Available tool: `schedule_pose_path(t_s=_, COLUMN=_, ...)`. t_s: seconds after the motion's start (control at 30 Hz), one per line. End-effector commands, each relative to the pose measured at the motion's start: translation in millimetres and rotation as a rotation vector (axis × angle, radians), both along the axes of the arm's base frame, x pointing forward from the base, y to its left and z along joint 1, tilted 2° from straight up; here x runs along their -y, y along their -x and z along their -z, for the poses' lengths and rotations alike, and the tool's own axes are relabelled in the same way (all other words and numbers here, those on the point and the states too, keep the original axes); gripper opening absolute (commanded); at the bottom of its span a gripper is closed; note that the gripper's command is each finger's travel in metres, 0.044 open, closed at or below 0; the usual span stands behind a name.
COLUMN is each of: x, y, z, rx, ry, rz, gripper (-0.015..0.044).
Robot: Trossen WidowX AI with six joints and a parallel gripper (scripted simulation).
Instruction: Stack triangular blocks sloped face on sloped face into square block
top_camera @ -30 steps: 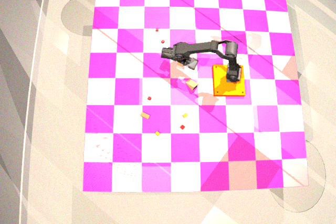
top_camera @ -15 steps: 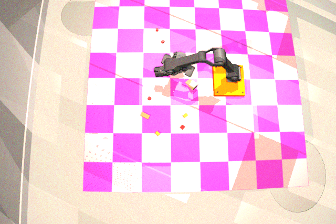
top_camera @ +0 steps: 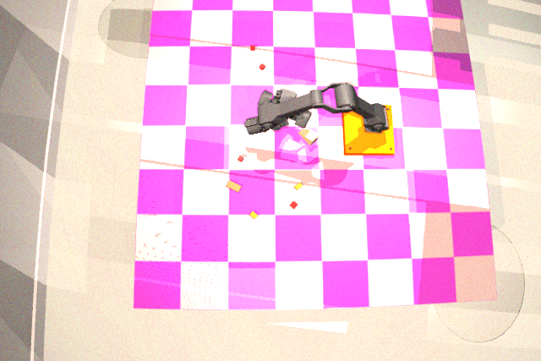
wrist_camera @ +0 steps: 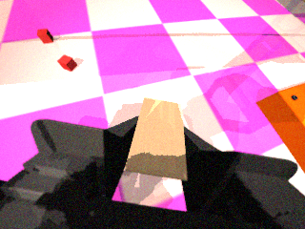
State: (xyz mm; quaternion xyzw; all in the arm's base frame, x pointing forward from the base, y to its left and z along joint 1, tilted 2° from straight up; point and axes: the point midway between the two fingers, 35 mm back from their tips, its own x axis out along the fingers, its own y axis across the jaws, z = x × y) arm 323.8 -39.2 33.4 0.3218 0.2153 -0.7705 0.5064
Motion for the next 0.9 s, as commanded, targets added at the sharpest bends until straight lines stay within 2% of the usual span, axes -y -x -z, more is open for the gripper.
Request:
schedule_pose_path(t_s=0.0, x=-0.5, y=0.5, z=0.4, rx=-0.004, ry=-0.005, rz=-0.003, gripper=0.0263)
schedule_pose_path(t_s=0.23, x=-0.5, y=0.5, z=0.4, rx=-0.004, ry=-0.005, rz=-0.003, gripper=0.0440)
schedule_pose_path(t_s=0.47, x=-0.5, y=0.2, z=-2.2, rx=-0.002, ry=-0.005, rz=-0.005, gripper=0.0440)
schedule_pose_path(t_s=0.53, x=-0.4, y=-1.5, z=-20.7, rx=0.008, ry=-0.009, rz=-0.017, gripper=0.0440)
schedule_pose_path(t_s=0.7, x=1.9, y=2.9, z=-97.9, rx=0.051, ry=-0.022, rz=-0.067, gripper=0.0440)
schedule_pose_path(t_s=0.87, x=1.8, y=2.1, z=-98.8, rx=0.063, ry=-0.022, rz=-0.064, gripper=0.0440)
